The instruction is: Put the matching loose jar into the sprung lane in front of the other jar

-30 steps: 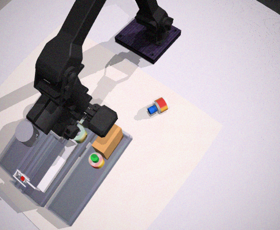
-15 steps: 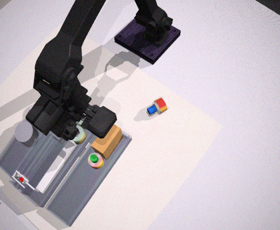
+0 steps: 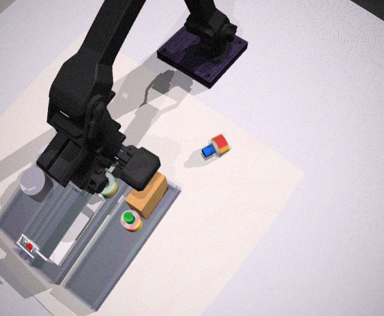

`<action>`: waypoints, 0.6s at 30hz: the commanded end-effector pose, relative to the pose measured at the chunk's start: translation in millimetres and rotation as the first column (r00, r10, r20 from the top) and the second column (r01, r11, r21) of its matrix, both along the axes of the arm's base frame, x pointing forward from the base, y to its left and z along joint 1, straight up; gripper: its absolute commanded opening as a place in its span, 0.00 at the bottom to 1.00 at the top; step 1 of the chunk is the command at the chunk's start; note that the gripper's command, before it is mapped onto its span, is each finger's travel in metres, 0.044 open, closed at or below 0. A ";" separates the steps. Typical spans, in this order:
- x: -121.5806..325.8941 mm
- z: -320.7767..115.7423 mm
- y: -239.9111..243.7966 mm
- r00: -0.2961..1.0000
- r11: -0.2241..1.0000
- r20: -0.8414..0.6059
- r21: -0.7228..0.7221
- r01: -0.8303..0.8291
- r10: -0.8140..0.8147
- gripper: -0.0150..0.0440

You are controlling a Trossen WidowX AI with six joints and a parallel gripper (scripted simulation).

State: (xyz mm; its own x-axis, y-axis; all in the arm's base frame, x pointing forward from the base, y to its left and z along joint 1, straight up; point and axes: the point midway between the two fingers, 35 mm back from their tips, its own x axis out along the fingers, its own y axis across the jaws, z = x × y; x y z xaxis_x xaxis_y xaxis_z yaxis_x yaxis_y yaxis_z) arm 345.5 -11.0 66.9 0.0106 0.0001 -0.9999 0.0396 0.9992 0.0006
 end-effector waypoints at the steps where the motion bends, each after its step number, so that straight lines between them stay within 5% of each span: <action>1: 4.9 -1.2 -0.6 1.000 1.000 0.021 -0.004 -0.005 0.005 0.25; 18: 4.2 -6.6 -0.6 1.000 1.000 0.021 -0.004 -0.005 0.005 0.25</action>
State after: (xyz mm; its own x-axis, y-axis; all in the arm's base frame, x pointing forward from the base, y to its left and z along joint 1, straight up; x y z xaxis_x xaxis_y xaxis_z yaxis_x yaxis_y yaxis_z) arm 345.4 -11.0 61.3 0.0130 0.0001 -0.9999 0.0395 0.9992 0.0006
